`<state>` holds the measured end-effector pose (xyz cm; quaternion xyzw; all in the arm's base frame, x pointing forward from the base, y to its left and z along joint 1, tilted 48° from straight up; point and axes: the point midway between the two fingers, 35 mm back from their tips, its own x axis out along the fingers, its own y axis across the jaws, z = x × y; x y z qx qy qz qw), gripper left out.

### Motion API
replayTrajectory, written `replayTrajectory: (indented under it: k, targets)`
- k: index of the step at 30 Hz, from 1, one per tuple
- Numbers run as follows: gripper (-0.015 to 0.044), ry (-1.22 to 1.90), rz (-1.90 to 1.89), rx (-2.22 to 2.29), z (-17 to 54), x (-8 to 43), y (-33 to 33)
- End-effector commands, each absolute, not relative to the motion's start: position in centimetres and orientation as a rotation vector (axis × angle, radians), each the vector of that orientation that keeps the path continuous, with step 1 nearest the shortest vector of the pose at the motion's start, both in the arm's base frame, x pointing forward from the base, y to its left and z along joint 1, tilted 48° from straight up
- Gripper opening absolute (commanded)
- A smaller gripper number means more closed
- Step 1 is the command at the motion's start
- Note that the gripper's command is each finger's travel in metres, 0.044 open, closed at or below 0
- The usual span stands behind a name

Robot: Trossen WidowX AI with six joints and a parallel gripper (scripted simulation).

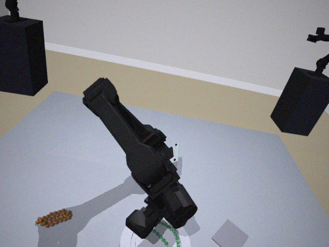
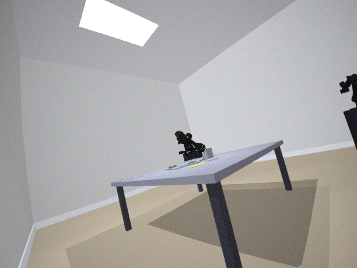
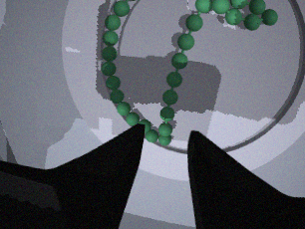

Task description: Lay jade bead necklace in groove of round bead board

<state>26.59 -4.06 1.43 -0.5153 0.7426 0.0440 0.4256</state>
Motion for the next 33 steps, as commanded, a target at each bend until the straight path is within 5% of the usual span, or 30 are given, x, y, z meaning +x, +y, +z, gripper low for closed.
replayTrajectory:
  k: [1, 24, 29, 33]
  targets:
    - [0.012, 1.851, 0.11, -1.291, 1.4, 26.7, -4.0]
    - [0.012, 1.854, 0.113, -1.299, -0.7, 26.2, -6.4]
    - [0.0, 1.854, 0.11, -1.29, -0.5, 26.3, -6.2]
    - [0.0, 1.854, 0.11, -1.29, -0.5, 26.3, -6.2]
